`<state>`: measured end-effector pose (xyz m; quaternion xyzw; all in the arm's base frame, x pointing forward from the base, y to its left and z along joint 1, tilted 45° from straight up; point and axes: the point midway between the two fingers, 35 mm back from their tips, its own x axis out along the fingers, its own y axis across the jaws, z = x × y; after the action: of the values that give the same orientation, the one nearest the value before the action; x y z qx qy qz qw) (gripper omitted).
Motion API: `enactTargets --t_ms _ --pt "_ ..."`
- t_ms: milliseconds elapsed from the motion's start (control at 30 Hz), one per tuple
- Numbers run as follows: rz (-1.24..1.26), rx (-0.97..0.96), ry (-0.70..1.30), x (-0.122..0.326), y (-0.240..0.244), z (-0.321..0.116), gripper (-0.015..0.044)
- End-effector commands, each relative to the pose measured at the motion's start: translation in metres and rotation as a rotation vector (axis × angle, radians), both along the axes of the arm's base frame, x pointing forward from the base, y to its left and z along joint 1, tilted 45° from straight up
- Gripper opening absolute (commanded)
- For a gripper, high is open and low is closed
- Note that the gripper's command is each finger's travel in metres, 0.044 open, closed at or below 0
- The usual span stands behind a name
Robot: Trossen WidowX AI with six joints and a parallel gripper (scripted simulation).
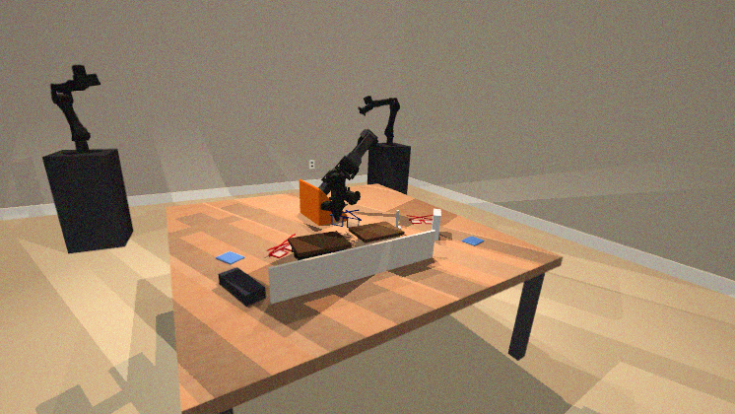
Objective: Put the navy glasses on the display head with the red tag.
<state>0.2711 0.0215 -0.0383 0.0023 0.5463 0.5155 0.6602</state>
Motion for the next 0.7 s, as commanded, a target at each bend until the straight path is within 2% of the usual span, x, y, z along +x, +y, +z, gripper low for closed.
enactTargets --t_ms 0,333,667 --pt "0.004 -0.003 -0.005 0.005 -0.02 0.019 0.0" --pt "0.004 0.0 -0.002 0.008 -0.038 0.037 0.0" --pt "-0.002 -0.023 -0.005 0.026 0.001 0.076 0.0"
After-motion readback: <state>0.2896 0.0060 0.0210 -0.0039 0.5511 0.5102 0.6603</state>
